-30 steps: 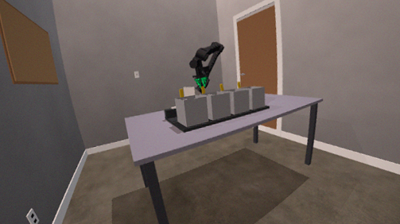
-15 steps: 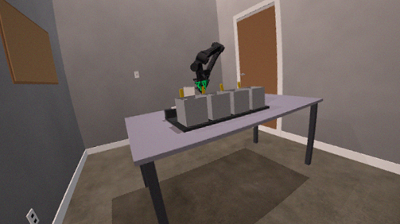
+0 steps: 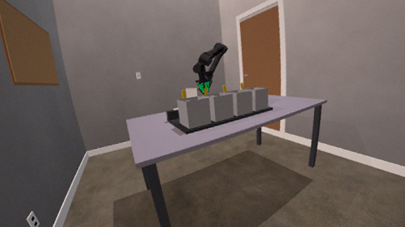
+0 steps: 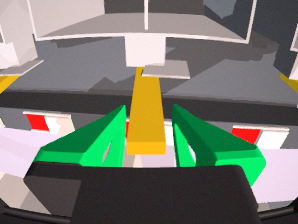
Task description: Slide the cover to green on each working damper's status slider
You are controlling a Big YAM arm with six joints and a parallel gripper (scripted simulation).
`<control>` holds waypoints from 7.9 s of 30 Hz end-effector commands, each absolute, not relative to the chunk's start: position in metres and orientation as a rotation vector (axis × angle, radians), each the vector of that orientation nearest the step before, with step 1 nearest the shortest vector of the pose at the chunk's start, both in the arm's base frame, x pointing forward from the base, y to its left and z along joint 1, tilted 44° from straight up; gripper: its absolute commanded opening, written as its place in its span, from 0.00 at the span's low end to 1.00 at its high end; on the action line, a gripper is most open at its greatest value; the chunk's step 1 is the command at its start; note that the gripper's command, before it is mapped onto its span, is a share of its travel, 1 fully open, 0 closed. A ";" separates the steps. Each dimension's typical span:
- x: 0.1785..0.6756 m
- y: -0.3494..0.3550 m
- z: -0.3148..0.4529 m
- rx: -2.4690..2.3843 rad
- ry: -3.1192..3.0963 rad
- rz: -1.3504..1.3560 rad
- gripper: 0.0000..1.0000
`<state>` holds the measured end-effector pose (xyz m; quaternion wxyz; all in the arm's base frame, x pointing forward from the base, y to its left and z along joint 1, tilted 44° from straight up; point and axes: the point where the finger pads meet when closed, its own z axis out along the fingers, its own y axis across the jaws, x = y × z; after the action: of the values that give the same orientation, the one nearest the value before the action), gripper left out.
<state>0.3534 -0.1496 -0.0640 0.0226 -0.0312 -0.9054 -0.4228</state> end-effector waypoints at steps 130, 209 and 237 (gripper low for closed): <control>0.361 -0.171 -0.088 -0.093 -2.634 -1.669 0.17; 0.362 -0.230 -0.060 -0.071 -2.638 -1.654 0.36; 0.492 -0.215 0.006 -0.052 -2.907 -1.165 0.36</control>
<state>0.4588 -0.2118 -0.0106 0.0144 -0.0101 -0.9147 -0.4037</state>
